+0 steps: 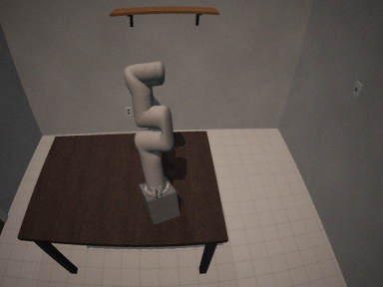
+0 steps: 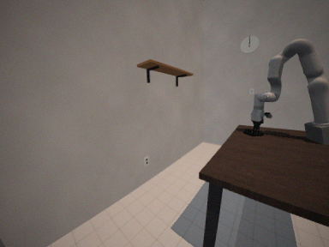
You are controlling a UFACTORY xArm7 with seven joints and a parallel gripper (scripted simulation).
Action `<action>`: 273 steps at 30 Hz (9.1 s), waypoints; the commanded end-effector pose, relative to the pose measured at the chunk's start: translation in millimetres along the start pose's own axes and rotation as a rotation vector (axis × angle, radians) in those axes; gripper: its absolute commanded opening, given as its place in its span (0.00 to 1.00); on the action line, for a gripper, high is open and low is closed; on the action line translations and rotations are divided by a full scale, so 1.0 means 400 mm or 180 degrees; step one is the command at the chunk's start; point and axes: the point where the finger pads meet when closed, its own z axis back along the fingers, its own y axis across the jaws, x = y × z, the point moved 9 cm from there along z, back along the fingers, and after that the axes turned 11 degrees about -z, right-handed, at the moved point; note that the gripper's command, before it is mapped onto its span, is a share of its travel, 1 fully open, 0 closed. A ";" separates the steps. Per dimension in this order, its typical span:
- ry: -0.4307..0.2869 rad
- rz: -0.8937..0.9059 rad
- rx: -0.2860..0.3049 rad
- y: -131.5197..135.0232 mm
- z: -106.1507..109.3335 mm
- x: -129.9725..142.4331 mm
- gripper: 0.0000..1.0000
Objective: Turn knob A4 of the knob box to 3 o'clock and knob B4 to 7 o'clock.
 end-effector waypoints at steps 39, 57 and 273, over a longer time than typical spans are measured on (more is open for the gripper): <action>-0.0007 0.0000 -0.0007 -0.002 -0.028 0.002 0.19; -0.0007 0.0000 -0.0007 -0.002 -0.028 0.002 0.19; 0.0001 0.5278 -0.0010 -0.002 -0.027 0.002 0.19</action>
